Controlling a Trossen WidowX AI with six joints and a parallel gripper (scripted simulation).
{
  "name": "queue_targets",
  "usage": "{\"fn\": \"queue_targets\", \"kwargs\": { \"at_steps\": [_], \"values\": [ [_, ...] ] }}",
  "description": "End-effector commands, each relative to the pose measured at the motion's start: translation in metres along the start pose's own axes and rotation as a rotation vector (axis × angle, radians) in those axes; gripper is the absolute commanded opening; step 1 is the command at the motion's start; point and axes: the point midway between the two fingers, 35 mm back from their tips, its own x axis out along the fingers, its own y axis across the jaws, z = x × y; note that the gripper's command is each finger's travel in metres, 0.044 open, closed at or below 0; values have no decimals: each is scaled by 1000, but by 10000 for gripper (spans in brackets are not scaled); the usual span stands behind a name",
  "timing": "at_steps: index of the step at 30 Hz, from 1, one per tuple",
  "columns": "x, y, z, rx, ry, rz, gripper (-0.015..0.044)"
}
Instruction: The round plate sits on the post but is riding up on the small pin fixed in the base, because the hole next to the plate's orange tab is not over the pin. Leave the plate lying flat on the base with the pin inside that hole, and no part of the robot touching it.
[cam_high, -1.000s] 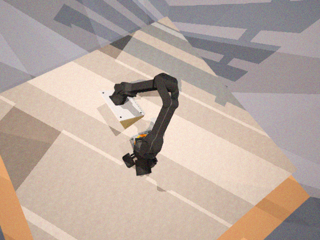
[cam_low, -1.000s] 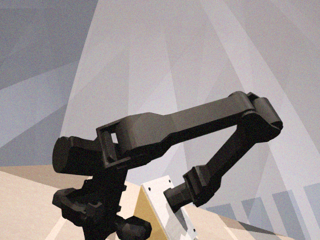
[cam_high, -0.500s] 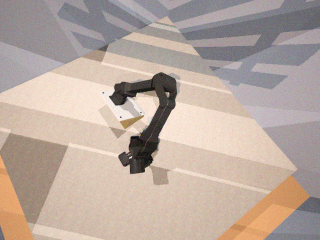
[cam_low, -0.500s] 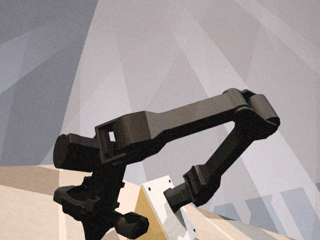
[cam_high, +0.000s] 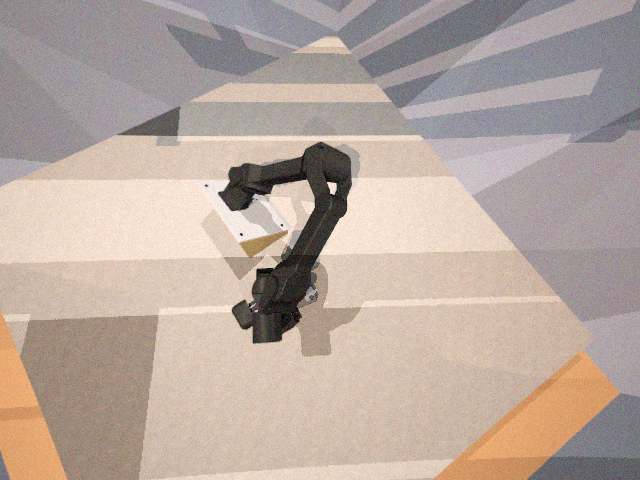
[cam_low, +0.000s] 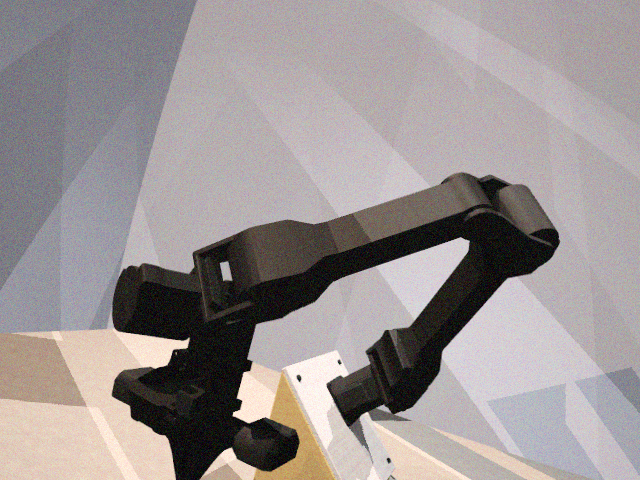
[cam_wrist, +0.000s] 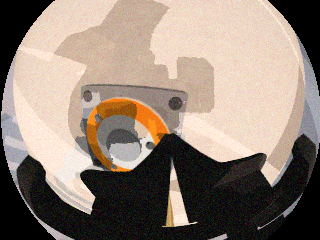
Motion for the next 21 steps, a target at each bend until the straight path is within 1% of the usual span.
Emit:
{"fn": "queue_targets", "kwargs": {
  "at_steps": [1,12,21],
  "values": [
    [1,-1,-6,2,8,-2,0],
    [1,-2,-12,2,8,-2,0],
    [-45,0,-15,2,9,-4,0]
  ]
}}
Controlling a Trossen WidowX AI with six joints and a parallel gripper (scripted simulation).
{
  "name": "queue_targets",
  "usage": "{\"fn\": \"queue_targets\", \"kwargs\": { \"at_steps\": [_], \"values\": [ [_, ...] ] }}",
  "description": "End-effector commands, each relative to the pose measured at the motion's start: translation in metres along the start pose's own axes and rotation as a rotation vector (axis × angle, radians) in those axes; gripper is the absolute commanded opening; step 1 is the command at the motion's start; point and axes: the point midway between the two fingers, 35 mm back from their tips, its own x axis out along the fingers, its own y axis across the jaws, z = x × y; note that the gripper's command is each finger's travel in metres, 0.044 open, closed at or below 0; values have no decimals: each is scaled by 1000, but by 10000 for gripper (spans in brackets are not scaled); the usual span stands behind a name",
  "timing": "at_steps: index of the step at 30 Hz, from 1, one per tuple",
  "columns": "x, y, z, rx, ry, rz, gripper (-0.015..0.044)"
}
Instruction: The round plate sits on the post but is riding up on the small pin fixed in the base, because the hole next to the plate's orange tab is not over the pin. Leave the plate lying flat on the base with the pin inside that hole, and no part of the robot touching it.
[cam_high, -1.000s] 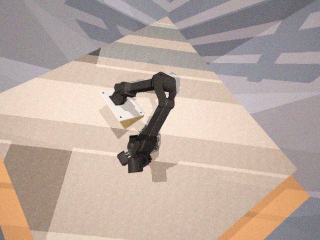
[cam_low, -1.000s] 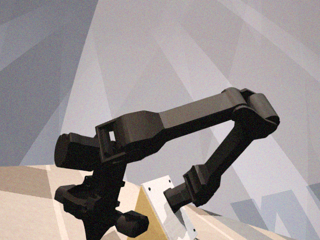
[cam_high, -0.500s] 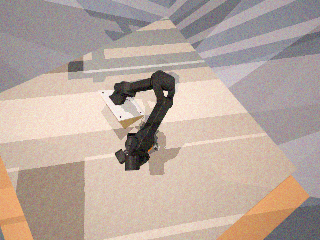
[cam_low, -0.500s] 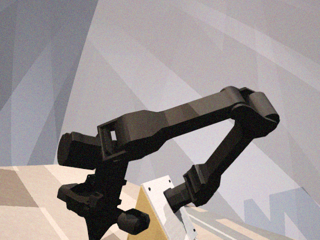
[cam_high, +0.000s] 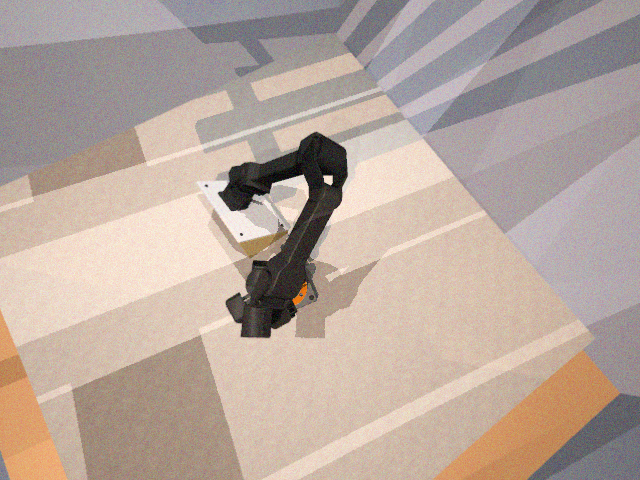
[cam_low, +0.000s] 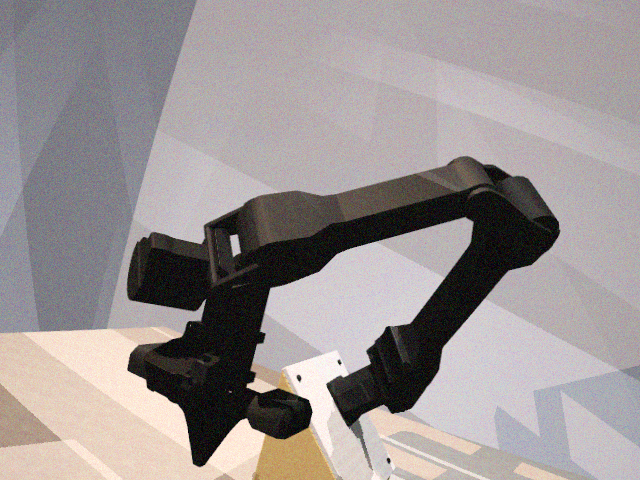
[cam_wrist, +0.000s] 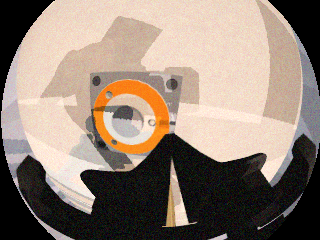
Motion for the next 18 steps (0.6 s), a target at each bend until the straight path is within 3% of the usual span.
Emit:
{"fn": "queue_targets", "kwargs": {
  "at_steps": [1,18],
  "values": [
    [-19,0,0,-11,-10,-11,0],
    [-10,0,0,-1,-10,-3,0]
  ]
}}
